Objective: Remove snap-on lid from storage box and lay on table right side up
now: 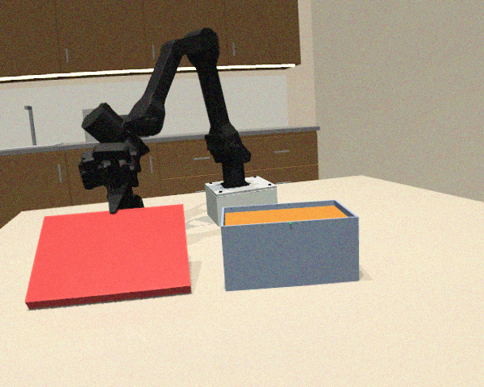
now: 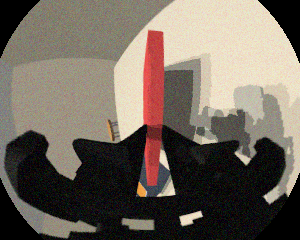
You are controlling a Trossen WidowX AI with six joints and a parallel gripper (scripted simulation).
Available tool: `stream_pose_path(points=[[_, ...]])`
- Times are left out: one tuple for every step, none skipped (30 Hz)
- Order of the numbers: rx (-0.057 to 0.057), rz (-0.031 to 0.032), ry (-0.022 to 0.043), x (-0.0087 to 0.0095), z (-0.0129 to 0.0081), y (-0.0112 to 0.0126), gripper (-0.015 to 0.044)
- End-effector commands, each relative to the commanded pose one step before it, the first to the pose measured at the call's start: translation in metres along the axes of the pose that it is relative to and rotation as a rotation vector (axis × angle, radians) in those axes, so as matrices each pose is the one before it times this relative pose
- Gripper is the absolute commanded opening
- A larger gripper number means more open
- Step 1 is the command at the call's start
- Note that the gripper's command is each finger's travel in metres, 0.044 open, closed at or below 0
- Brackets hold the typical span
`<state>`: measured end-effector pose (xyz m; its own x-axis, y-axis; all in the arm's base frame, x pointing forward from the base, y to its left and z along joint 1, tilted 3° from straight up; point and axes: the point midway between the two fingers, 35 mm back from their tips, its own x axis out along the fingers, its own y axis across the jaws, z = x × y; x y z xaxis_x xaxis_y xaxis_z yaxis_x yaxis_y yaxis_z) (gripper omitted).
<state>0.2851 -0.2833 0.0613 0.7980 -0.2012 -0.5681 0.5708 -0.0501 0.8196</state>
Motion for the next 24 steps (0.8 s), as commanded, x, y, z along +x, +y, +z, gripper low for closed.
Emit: stream_pose_path(points=[[0.0278, -0.03168, 0.01524, 0.00746, -0.00422, -0.01607, 0.0], [0.0, -0.00001, 0.0, 0.00051, -0.00001, -0.00062, 0.0], [0.0, -0.00001, 0.0, 0.00051, -0.00001, -0.00062, 0.0], [0.0, -0.00001, 0.0, 0.00051, -0.00001, -0.00062, 0.0], [0.0, -0.00001, 0.0, 0.00051, -0.00001, -0.00062, 0.0], [0.0, -0.00001, 0.0, 0.00051, -0.00001, -0.00062, 0.0], [0.0, -0.00001, 0.0, 0.00051, -0.00001, -0.00062, 0.0], [0.0, -0.00001, 0.0, 0.00051, -0.00001, -0.00062, 0.0], [0.0, -0.00001, 0.0, 0.00051, -0.00001, -0.00062, 0.0], [0.0, -0.00001, 0.0, 0.00051, -0.00001, -0.00062, 0.0], [0.0, -0.00001, 0.0, 0.00051, -0.00001, -0.00062, 0.0], [0.0, -0.00001, 0.0, 0.00051, -0.00001, -0.00062, 0.0], [0.0, -0.00001, 0.0, 0.00051, -0.00001, -0.00062, 0.0], [0.0, -0.00001, 0.0, 0.00051, -0.00001, -0.00062, 0.0], [0.0, -0.00001, 0.0, 0.00051, -0.00001, -0.00062, 0.0], [0.0, -0.00001, 0.0, 0.00051, -0.00001, -0.00062, 0.0], [0.0, -0.00001, 0.0, 0.00051, -0.00001, -0.00062, 0.0], [0.0, -0.00001, 0.0, 0.00051, -0.00001, -0.00062, 0.0], [0.0, -0.00001, 0.0, 0.00051, -0.00001, -0.00062, 0.0], [0.0, -0.00001, 0.0, 0.00051, -0.00001, -0.00062, 0.0], [0.0, -0.00001, 0.0, 0.00051, -0.00001, -0.00062, 0.0], [0.0, -0.00001, 0.0, 0.00051, -0.00001, -0.00062, 0.0], [0.0, -0.00001, 0.0, 0.00051, -0.00001, -0.00062, 0.0], [0.0, -0.00001, 0.0, 0.00051, -0.00001, -0.00062, 0.0]])
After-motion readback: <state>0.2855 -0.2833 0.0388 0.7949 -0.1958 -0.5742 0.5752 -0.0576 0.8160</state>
